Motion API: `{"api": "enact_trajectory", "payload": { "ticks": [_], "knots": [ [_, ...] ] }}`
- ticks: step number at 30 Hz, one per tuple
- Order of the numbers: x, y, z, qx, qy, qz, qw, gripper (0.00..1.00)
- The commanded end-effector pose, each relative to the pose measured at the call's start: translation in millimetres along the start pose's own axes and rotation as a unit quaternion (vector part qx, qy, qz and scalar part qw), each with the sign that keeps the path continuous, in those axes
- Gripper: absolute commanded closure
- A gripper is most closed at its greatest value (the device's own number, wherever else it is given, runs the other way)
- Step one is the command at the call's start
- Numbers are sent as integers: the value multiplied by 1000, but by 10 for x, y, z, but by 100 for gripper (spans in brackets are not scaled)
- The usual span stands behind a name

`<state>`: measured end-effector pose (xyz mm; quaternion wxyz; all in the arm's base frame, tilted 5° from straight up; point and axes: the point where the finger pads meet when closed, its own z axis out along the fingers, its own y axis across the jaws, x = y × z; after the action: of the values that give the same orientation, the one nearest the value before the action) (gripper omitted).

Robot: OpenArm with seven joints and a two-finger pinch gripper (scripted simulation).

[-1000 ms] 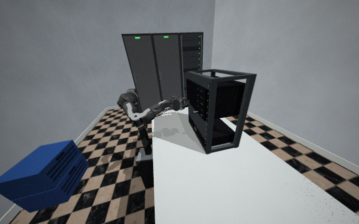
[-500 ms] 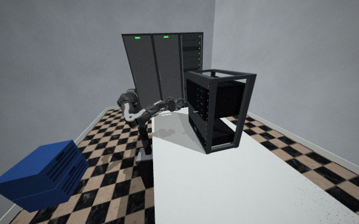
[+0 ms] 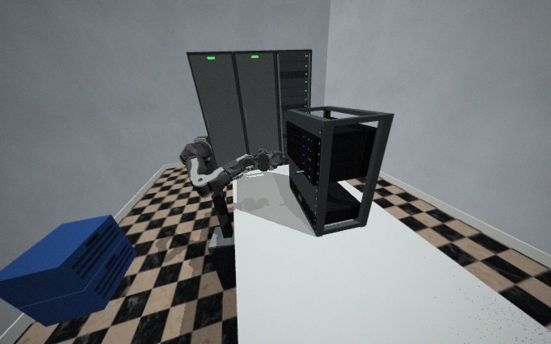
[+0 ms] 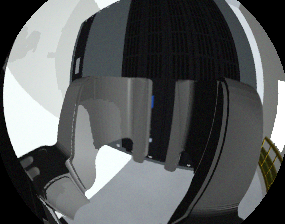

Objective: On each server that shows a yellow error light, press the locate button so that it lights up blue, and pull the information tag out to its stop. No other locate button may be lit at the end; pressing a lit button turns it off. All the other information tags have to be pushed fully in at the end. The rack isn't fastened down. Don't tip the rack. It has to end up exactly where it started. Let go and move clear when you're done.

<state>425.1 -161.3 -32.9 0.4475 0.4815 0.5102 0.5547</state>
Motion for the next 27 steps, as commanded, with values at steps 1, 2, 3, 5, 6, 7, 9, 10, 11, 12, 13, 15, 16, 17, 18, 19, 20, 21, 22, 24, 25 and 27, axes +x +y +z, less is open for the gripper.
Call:
{"api": "enact_trajectory", "payload": {
  "ticks": [1, 2, 3, 5, 6, 7, 9, 10, 11, 12, 13, 15, 16, 17, 18, 19, 20, 21, 22, 24, 25, 27],
  "knots": [
    [-13, 30, -4, -5, -2, 1, 1000, 90],
    [-13, 30, -4, -5, -2, 1, 1000, 90],
    [-13, 30, -4, -5, -2, 1, 1000, 90],
    [-13, 30, -4, -5, -2, 1, 1000, 90],
    [-13, 30, -4, -5, -2, 1, 1000, 90],
    [-13, 30, -4, -5, -2, 1, 1000, 90],
    [-21, 22, 10, -4, -3, 2, 1000, 90],
    [-22, 22, 23, -4, -3, 2, 1000, 90],
    [-22, 22, 43, -4, -3, 2, 1000, 90],
    [-22, 23, 70, -4, -3, 2, 1000, 90],
    [-22, 23, 104, -3, -3, 2, 1000, 90],
    [-22, 24, 195, -3, -3, 2, 1000, 90],
    [-22, 24, 195, -3, -3, 2, 1000, 90],
    [-22, 24, 195, -3, -3, 2, 1000, 90],
    [-22, 24, 251, -3, -3, 2, 1000, 90],
    [-22, 25, 312, -3, -3, 2, 1000, 90],
    [-23, 25, 376, -3, -3, 2, 1000, 90],
    [-23, 26, 444, -3, -3, 2, 1000, 90],
    [-23, 26, 512, -3, -3, 2, 1000, 90],
    [-23, 27, 643, -3, -3, 2, 1000, 90],
    [-23, 28, 701, -3, -3, 2, 1000, 90],
    [-23, 28, 800, -2, -3, 2, 1000, 90]
  ]
}}
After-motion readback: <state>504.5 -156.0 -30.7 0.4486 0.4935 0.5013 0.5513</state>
